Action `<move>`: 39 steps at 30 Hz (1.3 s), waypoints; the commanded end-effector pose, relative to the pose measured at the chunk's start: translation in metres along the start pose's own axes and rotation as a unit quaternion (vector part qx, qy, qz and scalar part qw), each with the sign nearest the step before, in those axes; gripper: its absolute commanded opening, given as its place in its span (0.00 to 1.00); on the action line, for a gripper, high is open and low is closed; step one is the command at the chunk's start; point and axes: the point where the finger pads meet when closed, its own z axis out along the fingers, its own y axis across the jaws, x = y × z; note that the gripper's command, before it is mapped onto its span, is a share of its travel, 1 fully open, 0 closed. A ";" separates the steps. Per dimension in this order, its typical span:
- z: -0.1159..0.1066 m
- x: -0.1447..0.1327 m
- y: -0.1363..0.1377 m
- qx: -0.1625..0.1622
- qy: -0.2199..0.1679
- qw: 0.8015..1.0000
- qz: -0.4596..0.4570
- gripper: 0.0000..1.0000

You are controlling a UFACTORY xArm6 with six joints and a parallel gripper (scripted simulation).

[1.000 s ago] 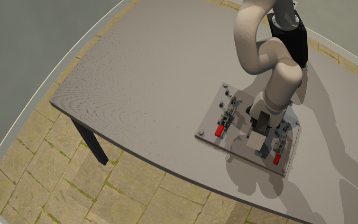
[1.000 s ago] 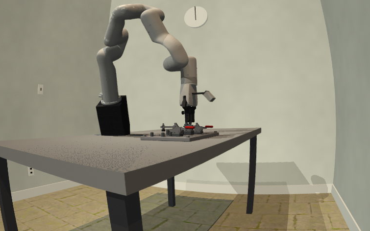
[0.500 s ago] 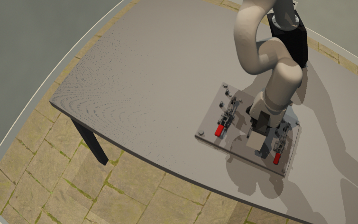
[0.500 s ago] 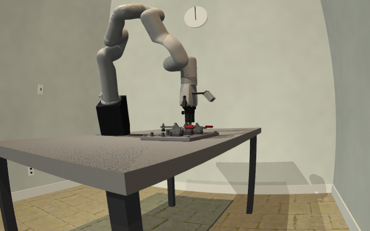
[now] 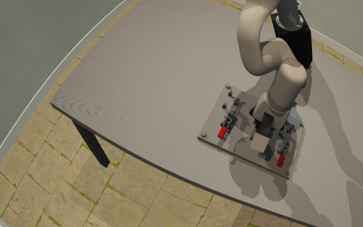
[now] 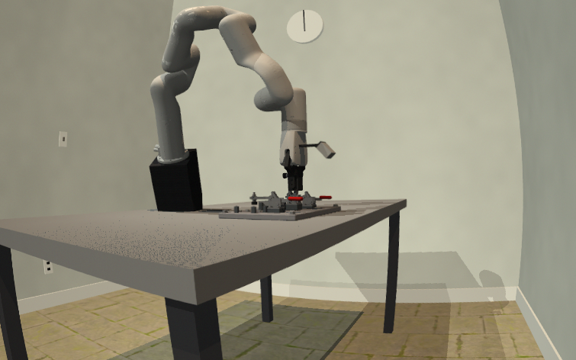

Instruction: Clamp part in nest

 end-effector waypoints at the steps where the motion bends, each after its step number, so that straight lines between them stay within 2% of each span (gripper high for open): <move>1: -0.001 0.002 0.000 0.000 0.002 1.000 0.000 0.00; 39: 0.002 0.026 0.000 0.000 0.002 1.000 0.000 0.00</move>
